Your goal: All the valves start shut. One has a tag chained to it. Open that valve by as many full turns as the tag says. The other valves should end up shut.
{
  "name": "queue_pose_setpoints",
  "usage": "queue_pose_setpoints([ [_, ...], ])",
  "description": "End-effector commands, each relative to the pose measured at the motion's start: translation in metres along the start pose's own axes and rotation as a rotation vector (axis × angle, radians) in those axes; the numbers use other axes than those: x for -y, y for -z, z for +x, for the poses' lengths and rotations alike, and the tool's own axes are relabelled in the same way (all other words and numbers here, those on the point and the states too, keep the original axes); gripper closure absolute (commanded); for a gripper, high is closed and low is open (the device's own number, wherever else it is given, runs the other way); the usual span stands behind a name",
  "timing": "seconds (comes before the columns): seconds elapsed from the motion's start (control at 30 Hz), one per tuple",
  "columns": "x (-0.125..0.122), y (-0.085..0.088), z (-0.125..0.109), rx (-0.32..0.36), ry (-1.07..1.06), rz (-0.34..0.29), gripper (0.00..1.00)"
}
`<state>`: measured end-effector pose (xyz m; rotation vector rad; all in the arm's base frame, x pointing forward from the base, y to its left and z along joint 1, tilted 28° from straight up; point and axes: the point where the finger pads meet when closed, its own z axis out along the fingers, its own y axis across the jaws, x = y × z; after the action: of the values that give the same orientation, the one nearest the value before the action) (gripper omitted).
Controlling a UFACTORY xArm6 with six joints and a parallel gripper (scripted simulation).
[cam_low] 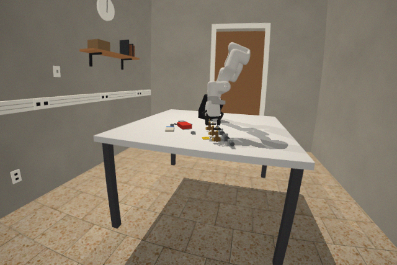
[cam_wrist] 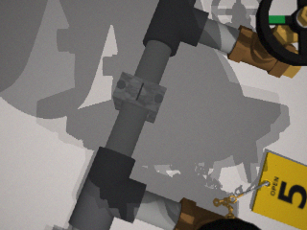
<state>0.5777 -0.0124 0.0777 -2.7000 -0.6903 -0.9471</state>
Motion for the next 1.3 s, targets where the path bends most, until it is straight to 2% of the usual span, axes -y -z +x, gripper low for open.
queue_pose_setpoints([
  [0.0,-0.0010,0.0010,0.0015,0.026,-0.277,0.002,0.00],
  [0.27,-0.0010,0.0010,0.0015,0.000,-0.717,-0.010,0.00],
  [0.33,-0.0010,0.0010,0.0015,0.000,-0.717,-0.010,0.00],
  [0.37,-0.0010,0.0010,0.0015,-0.001,-0.877,-0.011,0.00],
  [0.5,-0.0010,0.0010,0.0015,-0.017,-1.032,-0.014,0.00],
  [0.83,-0.0010,0.0010,0.0015,-0.043,-1.576,-0.015,0.00],
  [0.9,-0.0010,0.0010,0.0015,-0.043,-1.576,-0.015,0.00],
  [0.93,-0.0010,0.0010,0.0015,-0.040,-1.732,-0.015,0.00],
  [1.13,-0.0010,0.0010,0.0015,-0.031,-1.986,-0.016,0.00],
  [1.27,-0.0010,0.0010,0.0015,0.014,-2.175,-0.028,0.00],
])
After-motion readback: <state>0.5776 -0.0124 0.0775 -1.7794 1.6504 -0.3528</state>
